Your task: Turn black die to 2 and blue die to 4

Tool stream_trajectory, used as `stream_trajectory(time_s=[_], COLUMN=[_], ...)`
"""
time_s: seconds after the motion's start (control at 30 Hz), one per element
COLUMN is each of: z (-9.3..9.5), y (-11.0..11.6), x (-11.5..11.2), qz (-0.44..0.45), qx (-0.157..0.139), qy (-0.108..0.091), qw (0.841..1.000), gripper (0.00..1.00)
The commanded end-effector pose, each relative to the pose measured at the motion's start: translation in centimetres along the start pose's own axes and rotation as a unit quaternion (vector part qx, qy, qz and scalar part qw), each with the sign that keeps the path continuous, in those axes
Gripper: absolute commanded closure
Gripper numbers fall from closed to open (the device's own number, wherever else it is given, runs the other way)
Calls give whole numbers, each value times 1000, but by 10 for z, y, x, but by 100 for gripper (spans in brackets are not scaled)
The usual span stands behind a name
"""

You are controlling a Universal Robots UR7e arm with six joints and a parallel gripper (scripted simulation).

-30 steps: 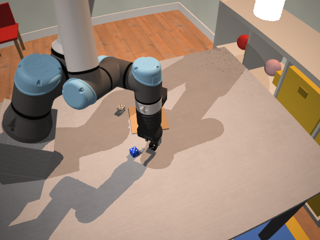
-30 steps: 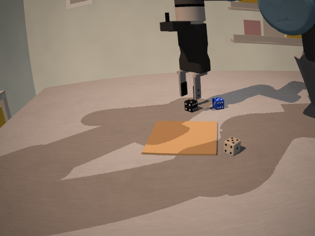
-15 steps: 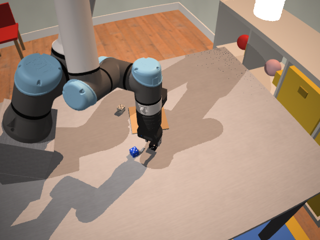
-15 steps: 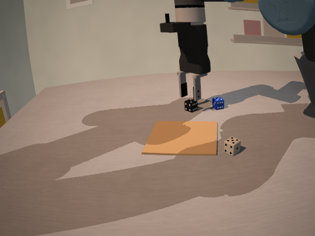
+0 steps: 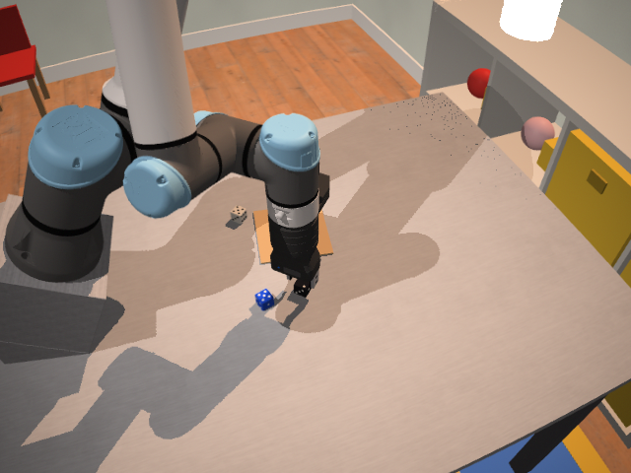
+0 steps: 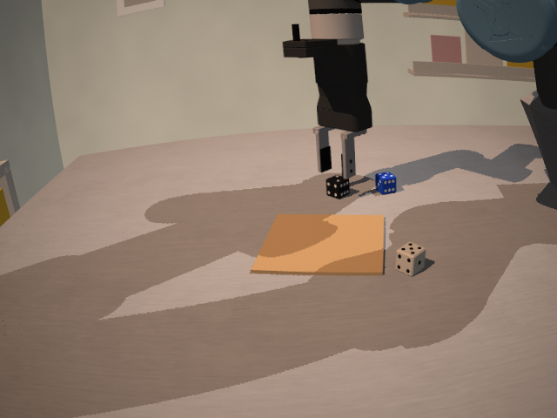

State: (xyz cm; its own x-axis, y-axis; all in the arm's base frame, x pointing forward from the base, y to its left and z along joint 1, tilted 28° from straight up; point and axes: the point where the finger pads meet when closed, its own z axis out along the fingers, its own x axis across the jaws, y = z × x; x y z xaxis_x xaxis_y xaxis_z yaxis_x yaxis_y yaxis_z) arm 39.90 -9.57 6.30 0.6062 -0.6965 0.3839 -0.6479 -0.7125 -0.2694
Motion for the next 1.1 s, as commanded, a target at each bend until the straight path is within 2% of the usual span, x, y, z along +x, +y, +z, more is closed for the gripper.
stream_trajectory(time_s=[0.0, 0.63, 1.07], z=[0, 1, 21], y=[0, 0, 0], x=[0, 0, 0], qz=[0, 0, 0], qx=[0, 0, 0], qy=[0, 0, 0], qw=[1000, 1000, 1000], gripper=[21, 21, 21])
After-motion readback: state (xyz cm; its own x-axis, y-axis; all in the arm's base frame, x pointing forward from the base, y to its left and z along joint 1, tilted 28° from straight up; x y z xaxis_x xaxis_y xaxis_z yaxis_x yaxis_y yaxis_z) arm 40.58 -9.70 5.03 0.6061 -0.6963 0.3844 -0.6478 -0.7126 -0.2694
